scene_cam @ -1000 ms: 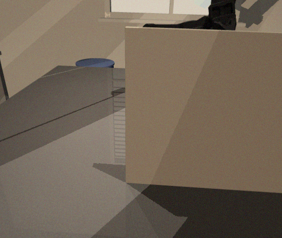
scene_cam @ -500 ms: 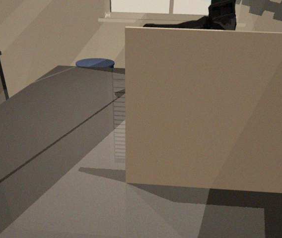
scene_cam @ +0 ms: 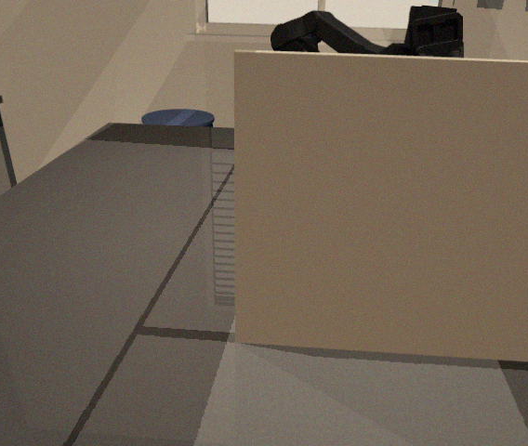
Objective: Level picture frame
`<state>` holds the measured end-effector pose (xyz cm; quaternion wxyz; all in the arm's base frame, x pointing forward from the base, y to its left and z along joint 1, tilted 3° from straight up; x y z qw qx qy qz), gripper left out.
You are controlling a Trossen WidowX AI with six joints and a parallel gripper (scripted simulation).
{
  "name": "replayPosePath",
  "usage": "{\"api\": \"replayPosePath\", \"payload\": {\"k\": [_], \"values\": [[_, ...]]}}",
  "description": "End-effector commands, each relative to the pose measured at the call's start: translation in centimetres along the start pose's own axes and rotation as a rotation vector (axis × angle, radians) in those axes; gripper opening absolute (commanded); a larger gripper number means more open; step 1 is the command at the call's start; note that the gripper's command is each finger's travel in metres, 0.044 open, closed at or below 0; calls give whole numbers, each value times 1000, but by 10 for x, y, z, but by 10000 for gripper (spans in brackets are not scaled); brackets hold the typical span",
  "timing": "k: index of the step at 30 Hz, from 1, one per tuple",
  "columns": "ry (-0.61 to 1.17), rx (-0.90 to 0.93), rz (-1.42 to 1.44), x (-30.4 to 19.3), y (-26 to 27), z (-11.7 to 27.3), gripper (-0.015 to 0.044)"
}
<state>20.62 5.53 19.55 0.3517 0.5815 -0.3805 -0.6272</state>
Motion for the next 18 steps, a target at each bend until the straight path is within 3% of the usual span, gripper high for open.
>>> {"api": "replayPosePath", "payload": {"k": [1, 18], "values": [[1, -3, 64, 16, -17, -28, 260], [1, -3, 64, 15, -16, -33, 260]]}}
Point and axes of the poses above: the point midway between the two fingers, 35 mm back from their tips, its own z axis back along the fingers, its own y axis across the jaws, x = y × z, the point moved 3 cm from there along z, back along the fingers, and after that the axes turned 13 degrees about -z, right-handed, at the moved point
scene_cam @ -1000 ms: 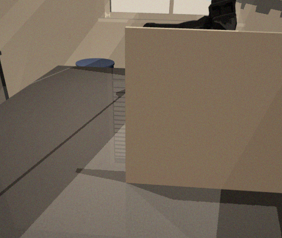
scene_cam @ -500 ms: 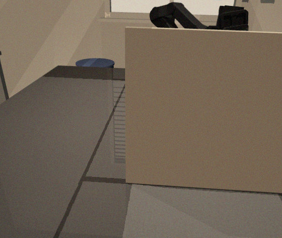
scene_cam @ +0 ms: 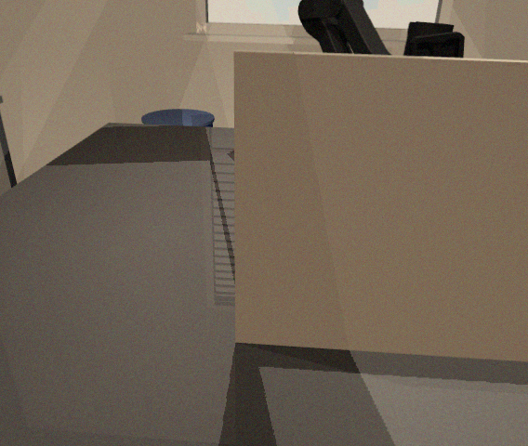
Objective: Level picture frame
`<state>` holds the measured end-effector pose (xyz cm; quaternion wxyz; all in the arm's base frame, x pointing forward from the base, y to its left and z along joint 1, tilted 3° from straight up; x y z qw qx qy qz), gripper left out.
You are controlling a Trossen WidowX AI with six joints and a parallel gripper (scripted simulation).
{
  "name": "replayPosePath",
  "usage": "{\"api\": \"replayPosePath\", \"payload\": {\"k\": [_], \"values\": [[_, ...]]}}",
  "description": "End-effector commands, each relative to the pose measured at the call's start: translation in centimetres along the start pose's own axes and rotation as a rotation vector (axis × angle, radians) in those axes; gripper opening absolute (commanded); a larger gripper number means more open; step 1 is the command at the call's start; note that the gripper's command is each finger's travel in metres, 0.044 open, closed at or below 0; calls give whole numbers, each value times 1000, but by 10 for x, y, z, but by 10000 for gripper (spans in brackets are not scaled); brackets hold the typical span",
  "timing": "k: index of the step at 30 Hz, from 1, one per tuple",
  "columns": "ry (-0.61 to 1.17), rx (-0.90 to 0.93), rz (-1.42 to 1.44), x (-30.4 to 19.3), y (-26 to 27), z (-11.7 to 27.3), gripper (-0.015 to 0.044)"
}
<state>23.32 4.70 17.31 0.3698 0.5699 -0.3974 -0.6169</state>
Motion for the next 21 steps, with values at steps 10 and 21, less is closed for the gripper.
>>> {"api": "replayPosePath", "payload": {"k": [10, 21], "values": [[3, 1, 6, -3, 2, -63, 260], [4, 2, 6, 0, -1, -79, 260]]}}
Point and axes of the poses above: the point midway between the two fingers, 35 mm back from their tips, its own z axis back along the fingers, its own y axis across the jaws, x = y × z, the point moved 3 cm from there along z, back along the fingers, and after that the axes turned 13 degrees about -z, right-handed, at the moved point
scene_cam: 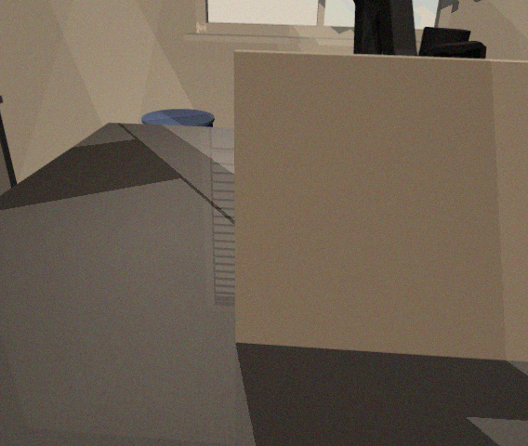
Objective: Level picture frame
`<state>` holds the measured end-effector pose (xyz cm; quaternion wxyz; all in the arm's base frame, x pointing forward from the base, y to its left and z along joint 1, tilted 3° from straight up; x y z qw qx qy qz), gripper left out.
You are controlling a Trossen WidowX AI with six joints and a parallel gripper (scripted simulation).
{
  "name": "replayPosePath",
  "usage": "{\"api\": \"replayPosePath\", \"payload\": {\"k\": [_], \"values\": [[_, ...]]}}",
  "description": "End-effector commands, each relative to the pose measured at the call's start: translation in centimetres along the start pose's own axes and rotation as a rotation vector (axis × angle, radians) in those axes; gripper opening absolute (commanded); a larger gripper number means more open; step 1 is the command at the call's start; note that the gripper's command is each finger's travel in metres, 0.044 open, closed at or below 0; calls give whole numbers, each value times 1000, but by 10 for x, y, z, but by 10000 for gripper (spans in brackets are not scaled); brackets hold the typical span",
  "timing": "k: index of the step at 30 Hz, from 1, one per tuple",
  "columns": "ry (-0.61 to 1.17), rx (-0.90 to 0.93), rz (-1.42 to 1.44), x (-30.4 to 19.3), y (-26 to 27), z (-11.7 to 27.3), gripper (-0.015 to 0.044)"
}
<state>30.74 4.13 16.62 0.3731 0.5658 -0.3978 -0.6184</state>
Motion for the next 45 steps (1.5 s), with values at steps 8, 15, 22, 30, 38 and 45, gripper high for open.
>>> {"api": "replayPosePath", "payload": {"k": [8, 15, 22, 30, 38, 45], "values": [[8, 9, -1, -2, 3, -5, 260], [8, 9, -1, -2, 3, -8, 260], [9, 10, -1, -3, 4, -19, 260], [9, 11, -1, -3, 4, -32, 260], [9, 12, -1, -2, 3, -44, 260], [9, 12, -1, -2, 3, -44, 260]]}}
Point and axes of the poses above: the point midway between the two fingers, 35 mm back from their tips, its own z axis back along the fingers, its own y axis across the jaws, x = y × z, the point moved 3 cm from there along z, back along the fingers, and after that the axes turned 13 degrees about -z, right-handed, at the moved point
